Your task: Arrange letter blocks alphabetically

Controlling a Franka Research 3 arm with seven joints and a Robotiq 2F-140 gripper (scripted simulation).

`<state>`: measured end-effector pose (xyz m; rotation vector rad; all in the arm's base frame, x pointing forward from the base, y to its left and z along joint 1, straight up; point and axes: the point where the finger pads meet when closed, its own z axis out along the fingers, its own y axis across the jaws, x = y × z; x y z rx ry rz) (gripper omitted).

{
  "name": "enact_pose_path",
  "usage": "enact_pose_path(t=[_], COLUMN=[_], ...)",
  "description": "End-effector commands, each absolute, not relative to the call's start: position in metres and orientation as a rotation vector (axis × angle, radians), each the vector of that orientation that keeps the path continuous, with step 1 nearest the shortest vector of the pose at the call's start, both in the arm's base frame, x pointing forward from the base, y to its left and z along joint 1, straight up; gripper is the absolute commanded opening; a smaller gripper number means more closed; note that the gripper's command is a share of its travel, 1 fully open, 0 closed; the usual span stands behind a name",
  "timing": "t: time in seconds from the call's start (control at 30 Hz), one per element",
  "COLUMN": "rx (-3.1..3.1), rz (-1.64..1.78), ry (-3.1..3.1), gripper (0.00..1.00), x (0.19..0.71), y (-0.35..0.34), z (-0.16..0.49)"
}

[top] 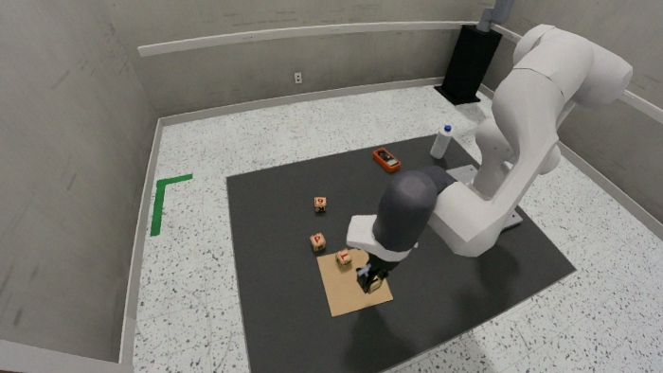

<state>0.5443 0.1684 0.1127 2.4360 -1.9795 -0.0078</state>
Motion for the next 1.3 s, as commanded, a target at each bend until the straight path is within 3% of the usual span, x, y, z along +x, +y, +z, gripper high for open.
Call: enact_pose_path(t=[0.0,0.83,1.27], rx=[2.411,2.411,2.411], rz=[0.001,0.001,0.001], ry=[-2.013,-2.013,-2.013], gripper=[0.31,0.31,0.31], x=[0.546,0.546,0.546], y=[0.168,0.168,0.168], z=[0.112,0.026,0.018])
